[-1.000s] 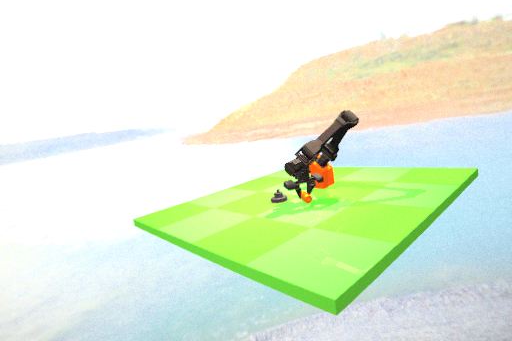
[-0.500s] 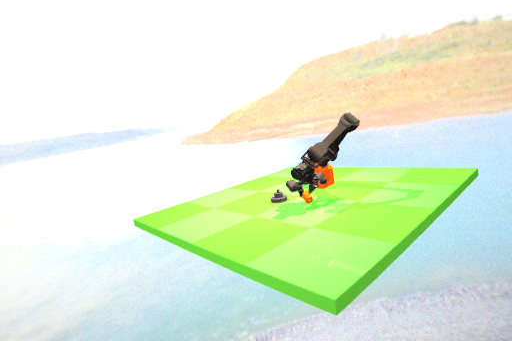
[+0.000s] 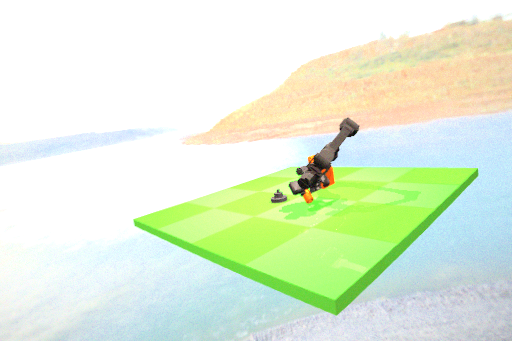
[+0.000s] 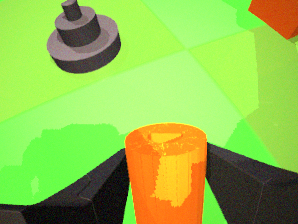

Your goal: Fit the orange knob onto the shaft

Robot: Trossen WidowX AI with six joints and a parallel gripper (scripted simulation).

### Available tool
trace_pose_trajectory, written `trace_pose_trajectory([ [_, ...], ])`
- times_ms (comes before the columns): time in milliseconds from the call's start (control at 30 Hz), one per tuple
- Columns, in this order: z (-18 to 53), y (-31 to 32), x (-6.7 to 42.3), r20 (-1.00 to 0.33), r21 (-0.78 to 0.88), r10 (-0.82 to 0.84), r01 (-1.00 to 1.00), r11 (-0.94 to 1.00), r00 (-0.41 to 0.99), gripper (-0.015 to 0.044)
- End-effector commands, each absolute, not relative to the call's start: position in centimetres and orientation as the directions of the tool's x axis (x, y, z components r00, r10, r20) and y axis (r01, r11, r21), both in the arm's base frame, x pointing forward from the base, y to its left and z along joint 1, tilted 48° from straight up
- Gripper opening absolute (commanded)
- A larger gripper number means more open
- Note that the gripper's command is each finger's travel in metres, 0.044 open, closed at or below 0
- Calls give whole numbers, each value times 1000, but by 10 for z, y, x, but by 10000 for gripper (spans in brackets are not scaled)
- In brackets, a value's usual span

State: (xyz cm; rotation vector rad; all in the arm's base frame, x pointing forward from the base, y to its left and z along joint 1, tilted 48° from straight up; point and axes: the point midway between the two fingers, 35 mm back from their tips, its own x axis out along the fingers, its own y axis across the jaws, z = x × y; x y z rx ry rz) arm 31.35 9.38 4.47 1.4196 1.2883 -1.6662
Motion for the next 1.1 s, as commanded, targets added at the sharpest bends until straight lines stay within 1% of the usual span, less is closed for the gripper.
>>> trace_pose_trajectory([
  [0,48,96,316,-956,-290,75,887,-359,-282,179],
  [567,59,109,324,-907,-293,-190,887,-358,-376,179],
  [1067,66,113,328,-914,-276,-191,893,-354,-358,179],
])
